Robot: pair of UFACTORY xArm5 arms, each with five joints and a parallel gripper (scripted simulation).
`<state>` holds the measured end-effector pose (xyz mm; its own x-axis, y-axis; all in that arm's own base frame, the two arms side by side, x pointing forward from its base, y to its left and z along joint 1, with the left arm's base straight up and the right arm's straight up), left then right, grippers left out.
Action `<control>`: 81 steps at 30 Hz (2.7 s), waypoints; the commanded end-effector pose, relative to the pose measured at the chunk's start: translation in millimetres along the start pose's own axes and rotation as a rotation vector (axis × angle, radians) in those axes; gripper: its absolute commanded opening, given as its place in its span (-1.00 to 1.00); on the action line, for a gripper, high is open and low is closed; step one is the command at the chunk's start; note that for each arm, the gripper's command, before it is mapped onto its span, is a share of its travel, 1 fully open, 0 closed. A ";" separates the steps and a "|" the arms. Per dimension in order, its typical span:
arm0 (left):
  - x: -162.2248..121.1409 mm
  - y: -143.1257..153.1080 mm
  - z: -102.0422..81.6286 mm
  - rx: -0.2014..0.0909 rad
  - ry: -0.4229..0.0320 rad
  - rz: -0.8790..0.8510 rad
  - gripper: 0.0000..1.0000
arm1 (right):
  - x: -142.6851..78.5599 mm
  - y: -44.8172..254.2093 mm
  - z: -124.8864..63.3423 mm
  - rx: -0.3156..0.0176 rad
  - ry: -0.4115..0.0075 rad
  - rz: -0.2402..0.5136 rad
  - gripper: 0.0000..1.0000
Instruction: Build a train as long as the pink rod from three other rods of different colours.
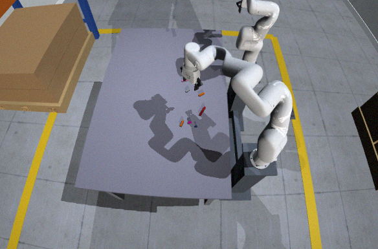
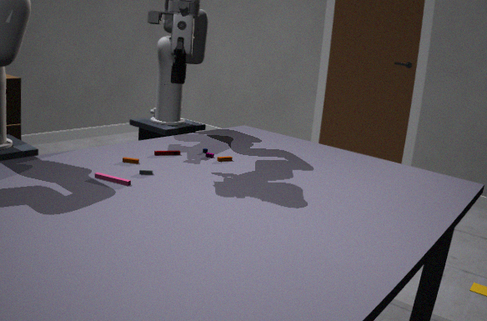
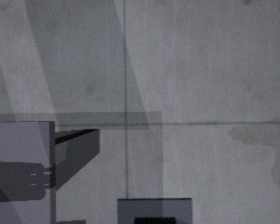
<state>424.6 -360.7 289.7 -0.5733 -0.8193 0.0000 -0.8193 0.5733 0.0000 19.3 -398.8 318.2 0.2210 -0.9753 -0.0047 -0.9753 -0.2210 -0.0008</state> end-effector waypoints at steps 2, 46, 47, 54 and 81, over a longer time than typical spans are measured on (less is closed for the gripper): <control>0.1 -0.8 -2.6 0.006 0.001 0.000 1.00 | 0.7 0.1 -1.8 -0.001 0.005 0.000 1.00; 0.1 -0.8 -2.6 0.006 0.001 0.000 1.00 | 0.7 0.1 -1.8 -0.001 0.005 0.000 1.00; 0.1 -0.8 -2.6 0.006 0.001 0.000 1.00 | 0.7 0.1 -1.8 -0.001 0.005 0.000 1.00; 0.1 -0.8 -2.6 0.006 0.001 0.000 1.00 | 0.7 0.1 -1.8 -0.001 0.005 0.000 1.00; -16.7 77.0 74.8 0.005 0.001 -0.428 1.00 | 0.7 0.1 -1.8 -0.001 0.005 0.000 1.00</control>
<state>385.2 -317.5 229.0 -0.2806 -0.9597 -0.0134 -0.9595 0.2801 0.0313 19.3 -398.8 318.2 0.2210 -0.9753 -0.0047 -0.9753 -0.2210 -0.0008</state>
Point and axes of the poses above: on each arm, the point where the finger pads meet when closed, its own z axis out along the fingers, its own y axis across the jaws, x = y × z, the point moved 7 cm from there along -z, back along the fingers, and after that the axes turned 10 degrees about -z, right-handed, at the moved point
